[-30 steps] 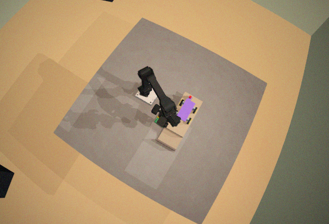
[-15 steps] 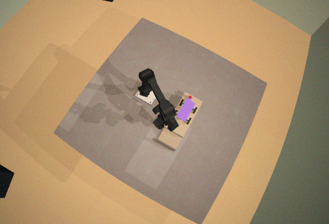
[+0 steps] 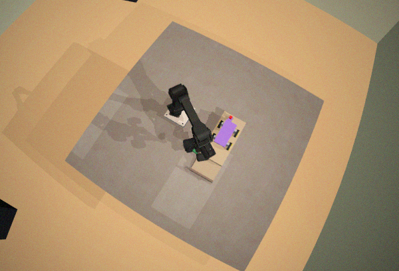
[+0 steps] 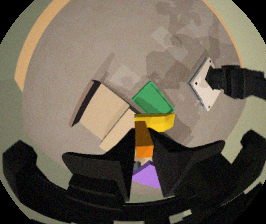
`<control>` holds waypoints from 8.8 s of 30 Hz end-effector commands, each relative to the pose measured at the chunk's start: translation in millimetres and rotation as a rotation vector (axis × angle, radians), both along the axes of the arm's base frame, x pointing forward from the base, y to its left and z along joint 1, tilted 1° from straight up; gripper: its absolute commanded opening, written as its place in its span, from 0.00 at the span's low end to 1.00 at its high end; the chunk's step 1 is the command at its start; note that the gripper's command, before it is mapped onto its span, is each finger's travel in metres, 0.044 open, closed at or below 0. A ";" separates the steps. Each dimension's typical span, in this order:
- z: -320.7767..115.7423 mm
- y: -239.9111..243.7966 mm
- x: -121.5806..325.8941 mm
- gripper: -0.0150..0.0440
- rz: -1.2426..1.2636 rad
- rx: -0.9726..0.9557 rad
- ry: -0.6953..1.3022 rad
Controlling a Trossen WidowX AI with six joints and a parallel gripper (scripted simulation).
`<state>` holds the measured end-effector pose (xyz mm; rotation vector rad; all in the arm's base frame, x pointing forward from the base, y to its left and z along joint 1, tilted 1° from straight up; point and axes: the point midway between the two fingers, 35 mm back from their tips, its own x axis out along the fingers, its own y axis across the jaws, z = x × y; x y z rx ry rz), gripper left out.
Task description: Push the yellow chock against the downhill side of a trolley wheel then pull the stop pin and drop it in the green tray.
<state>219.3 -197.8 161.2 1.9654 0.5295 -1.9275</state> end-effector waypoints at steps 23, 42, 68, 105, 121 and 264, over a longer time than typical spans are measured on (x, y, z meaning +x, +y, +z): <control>0.1 -1.6 -0.7 0.25 -0.706 0.063 0.018; -14.3 -10.0 27.3 0.25 -0.706 0.063 0.015; -69.2 -4.8 30.1 0.25 -0.706 0.064 0.016; -64.2 24.5 33.3 0.25 -0.705 0.061 0.018; -64.2 24.5 33.3 0.58 -0.705 0.061 0.018; -13.1 222.1 110.0 0.25 0.859 0.199 -0.196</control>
